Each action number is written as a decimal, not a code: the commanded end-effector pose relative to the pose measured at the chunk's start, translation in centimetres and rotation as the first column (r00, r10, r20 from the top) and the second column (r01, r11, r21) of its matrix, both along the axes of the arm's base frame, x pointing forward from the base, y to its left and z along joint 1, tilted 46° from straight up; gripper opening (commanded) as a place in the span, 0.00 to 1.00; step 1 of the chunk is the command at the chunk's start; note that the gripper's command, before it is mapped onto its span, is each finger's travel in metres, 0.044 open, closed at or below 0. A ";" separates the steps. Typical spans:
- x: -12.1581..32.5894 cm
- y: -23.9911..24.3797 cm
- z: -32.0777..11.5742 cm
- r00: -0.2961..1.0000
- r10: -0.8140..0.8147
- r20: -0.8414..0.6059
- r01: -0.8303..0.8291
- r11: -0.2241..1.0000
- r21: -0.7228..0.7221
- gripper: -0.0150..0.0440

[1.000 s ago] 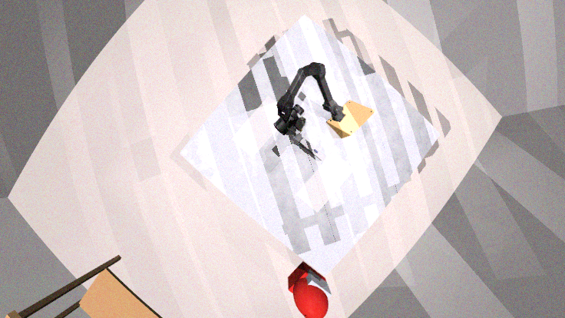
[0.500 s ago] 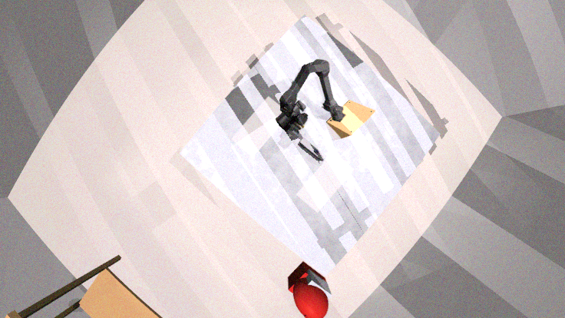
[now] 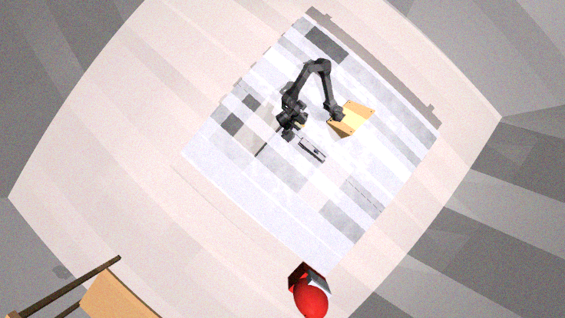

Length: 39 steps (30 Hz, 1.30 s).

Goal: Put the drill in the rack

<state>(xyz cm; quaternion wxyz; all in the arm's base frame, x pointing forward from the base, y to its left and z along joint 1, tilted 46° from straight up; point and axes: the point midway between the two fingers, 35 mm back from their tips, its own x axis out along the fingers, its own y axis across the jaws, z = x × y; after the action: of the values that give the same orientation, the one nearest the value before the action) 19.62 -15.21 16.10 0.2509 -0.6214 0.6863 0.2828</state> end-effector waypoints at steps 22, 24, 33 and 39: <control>-0.4 -2.1 -1.9 1.000 0.004 -0.002 -0.004 1.000 -0.001 0.25; -0.4 -2.2 -2.0 1.000 0.004 -0.002 -0.004 1.000 -0.001 0.25; -0.4 -2.1 -1.8 1.000 0.001 -0.001 -0.001 1.000 -0.003 0.61; -0.4 -2.1 -1.8 1.000 0.001 -0.001 -0.001 1.000 -0.003 0.88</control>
<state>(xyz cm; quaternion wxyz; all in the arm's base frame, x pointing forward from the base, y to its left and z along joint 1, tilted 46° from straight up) 19.24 -17.30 14.30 0.2491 -0.6225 0.6860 0.2825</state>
